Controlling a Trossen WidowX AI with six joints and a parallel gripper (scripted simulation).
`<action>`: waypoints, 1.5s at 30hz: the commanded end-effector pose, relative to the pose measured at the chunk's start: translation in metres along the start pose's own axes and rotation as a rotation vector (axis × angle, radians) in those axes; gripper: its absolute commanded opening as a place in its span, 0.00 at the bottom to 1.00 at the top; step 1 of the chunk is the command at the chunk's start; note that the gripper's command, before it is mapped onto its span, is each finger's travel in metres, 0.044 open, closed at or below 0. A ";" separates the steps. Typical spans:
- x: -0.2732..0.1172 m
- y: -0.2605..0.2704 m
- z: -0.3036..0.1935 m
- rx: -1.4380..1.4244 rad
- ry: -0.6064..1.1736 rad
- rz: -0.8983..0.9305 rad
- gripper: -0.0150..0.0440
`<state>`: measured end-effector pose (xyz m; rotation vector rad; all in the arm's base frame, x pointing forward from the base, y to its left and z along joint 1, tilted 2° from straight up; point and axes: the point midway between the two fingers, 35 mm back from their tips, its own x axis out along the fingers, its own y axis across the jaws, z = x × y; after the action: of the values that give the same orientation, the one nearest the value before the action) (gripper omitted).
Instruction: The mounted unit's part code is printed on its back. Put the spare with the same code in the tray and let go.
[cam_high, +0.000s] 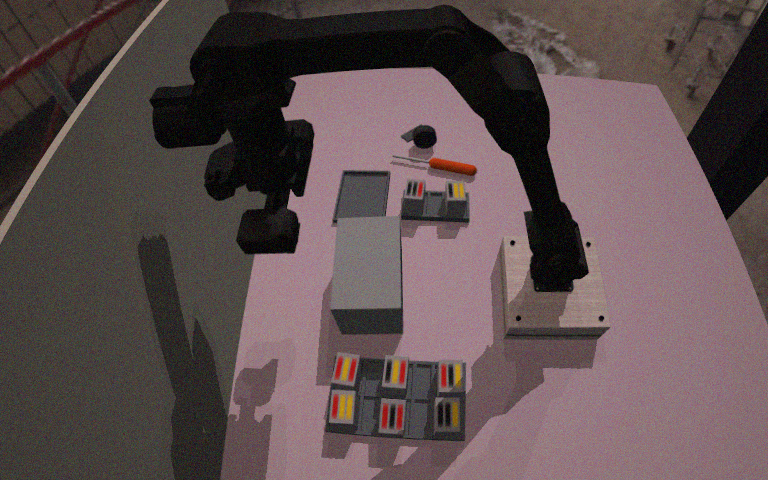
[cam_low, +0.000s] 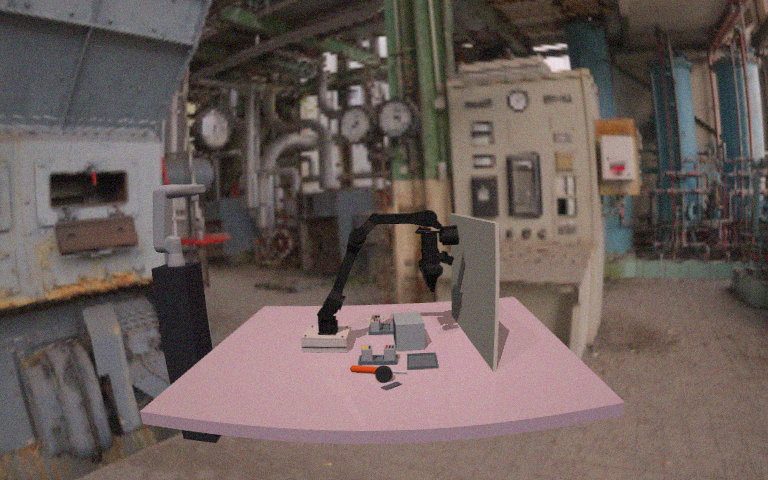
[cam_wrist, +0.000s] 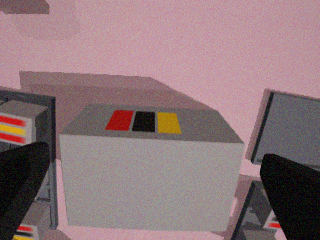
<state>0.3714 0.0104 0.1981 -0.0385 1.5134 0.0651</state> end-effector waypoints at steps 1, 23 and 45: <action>0.000 0.010 -0.004 -0.054 -0.001 0.004 1.00; 0.061 0.163 -0.203 -1.534 -0.002 0.025 1.00; 0.106 0.171 -0.205 -1.534 -0.002 0.026 0.76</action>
<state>0.1612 0.1696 0.0870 -1.2230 1.1328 1.2222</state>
